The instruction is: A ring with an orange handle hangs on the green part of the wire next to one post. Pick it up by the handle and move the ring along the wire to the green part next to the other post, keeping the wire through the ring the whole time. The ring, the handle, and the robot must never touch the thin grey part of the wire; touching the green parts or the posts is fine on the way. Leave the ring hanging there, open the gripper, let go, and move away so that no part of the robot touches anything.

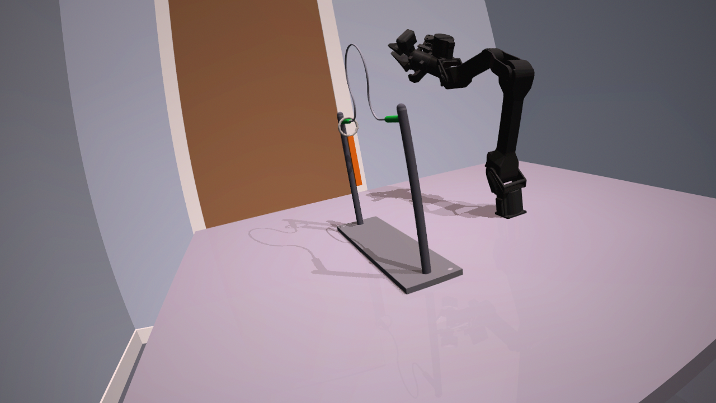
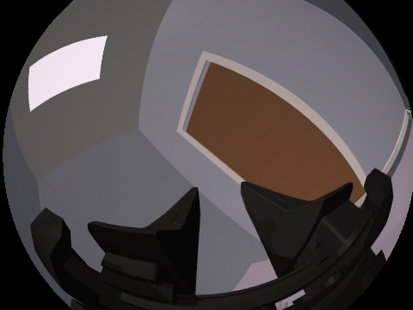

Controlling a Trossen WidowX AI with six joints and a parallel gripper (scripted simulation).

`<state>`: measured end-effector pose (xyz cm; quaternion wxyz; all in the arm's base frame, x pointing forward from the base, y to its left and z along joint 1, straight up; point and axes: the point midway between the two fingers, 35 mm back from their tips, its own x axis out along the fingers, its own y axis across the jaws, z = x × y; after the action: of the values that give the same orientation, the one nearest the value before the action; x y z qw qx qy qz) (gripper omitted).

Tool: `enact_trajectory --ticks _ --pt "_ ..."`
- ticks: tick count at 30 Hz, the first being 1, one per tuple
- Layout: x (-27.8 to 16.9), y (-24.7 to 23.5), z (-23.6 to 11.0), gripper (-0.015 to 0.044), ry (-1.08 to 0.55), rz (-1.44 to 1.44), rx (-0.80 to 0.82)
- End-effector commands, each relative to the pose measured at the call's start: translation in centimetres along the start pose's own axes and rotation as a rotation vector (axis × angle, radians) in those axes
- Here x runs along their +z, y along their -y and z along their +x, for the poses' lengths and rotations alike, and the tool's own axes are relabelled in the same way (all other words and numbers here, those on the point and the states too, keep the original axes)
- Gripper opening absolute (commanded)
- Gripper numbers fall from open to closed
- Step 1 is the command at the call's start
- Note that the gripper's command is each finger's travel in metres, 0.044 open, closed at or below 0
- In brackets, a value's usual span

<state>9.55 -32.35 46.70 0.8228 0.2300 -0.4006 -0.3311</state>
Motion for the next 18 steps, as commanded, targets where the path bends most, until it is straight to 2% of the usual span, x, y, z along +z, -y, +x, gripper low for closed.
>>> enact_trajectory --ticks 1,9,18 --pt "-6.1 4.3 -0.7 0.016 -0.175 -0.104 0.009" --pt "-16.7 9.3 -5.0 0.016 -0.467 -0.275 0.119" --pt "-27.0 11.4 -14.7 0.016 -0.751 -0.448 0.402"
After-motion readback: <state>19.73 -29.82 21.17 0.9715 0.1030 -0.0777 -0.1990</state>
